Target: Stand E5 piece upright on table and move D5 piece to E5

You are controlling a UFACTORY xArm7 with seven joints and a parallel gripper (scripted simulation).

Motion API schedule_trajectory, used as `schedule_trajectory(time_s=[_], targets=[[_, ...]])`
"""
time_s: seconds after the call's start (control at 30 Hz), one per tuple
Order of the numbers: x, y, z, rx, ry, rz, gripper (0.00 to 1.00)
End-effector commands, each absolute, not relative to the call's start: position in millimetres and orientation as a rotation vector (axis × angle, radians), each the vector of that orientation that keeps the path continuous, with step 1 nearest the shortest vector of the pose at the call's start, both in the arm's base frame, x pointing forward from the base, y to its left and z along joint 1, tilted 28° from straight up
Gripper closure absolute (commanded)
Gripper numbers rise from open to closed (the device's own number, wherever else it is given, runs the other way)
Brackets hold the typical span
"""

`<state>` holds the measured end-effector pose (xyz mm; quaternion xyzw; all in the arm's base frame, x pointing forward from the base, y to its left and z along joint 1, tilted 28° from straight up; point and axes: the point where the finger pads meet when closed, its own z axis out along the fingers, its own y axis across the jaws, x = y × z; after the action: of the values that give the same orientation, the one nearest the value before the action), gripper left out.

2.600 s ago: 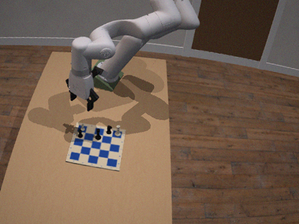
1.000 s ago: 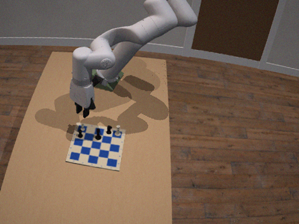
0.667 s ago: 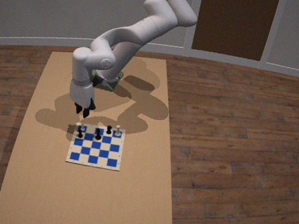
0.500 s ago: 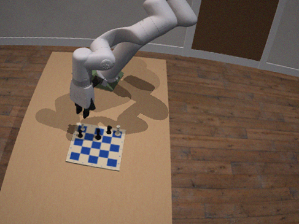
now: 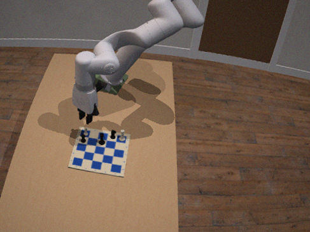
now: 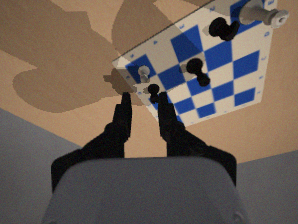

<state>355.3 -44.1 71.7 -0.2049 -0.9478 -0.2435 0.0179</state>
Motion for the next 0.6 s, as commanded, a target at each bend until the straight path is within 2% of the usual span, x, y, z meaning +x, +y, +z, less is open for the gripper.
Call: schedule_trajectory(time_s=[0.0, 0.57], targets=[[357, -42, 66, -0.638, -2.946, -0.758, 0.66], [360, -29, 41, -0.638, -2.946, -0.758, 0.66]])
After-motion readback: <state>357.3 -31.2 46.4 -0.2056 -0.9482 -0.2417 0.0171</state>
